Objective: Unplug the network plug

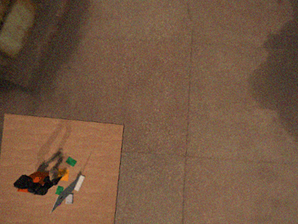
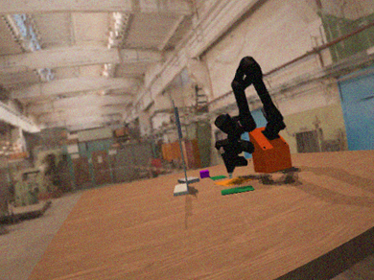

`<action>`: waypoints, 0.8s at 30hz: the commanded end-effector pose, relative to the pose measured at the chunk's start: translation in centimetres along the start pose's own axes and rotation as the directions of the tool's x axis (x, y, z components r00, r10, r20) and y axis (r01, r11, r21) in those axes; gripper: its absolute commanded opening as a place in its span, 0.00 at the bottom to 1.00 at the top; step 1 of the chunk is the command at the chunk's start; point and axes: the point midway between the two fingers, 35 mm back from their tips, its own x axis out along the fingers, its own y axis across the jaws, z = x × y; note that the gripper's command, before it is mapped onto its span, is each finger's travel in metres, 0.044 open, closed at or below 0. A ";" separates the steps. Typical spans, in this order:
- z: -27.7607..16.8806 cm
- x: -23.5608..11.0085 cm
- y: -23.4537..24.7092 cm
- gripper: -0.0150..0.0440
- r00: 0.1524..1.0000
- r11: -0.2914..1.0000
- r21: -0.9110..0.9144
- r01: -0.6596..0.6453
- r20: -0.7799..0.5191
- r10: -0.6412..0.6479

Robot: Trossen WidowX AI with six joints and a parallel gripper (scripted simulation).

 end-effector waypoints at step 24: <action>0.7 0.9 0.9 0.25 1.000 1.000 0.019 0.007 0.003 -0.007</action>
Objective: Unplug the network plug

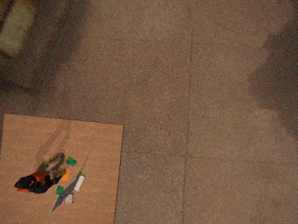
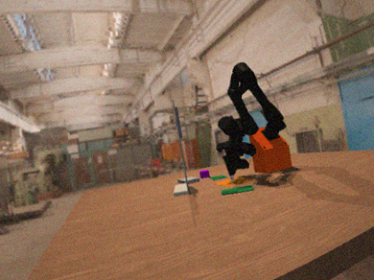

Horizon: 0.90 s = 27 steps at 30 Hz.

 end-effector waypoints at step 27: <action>0.2 0.4 0.1 0.52 1.000 1.000 0.006 0.000 0.001 0.000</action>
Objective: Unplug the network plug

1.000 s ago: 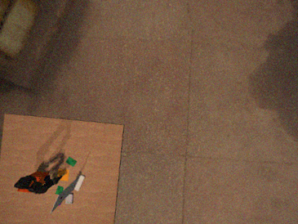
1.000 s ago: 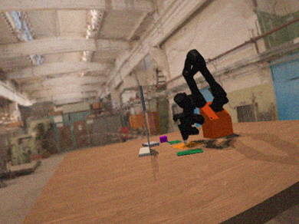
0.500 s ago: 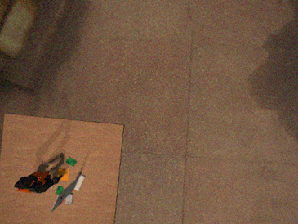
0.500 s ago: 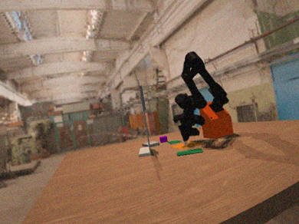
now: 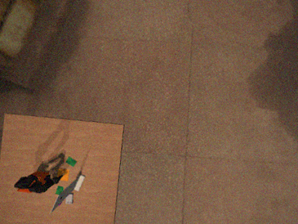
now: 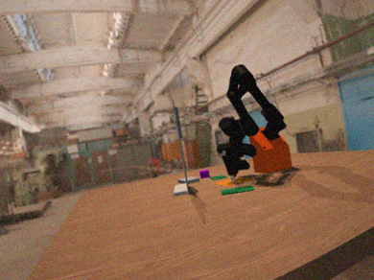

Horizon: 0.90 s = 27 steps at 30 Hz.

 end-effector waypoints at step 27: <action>-0.2 -1.6 0.2 0.52 1.000 1.000 0.000 -0.011 -0.005 0.011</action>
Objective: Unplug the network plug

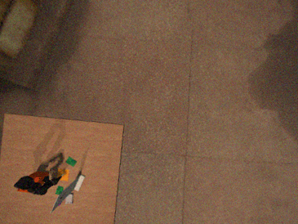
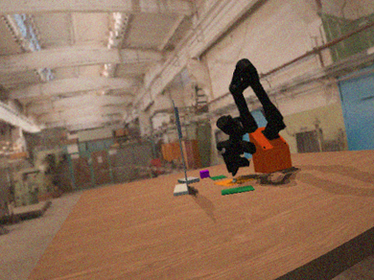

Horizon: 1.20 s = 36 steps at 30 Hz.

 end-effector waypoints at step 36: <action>-0.5 -2.0 0.0 0.52 1.000 1.000 -0.005 -0.004 -0.009 0.004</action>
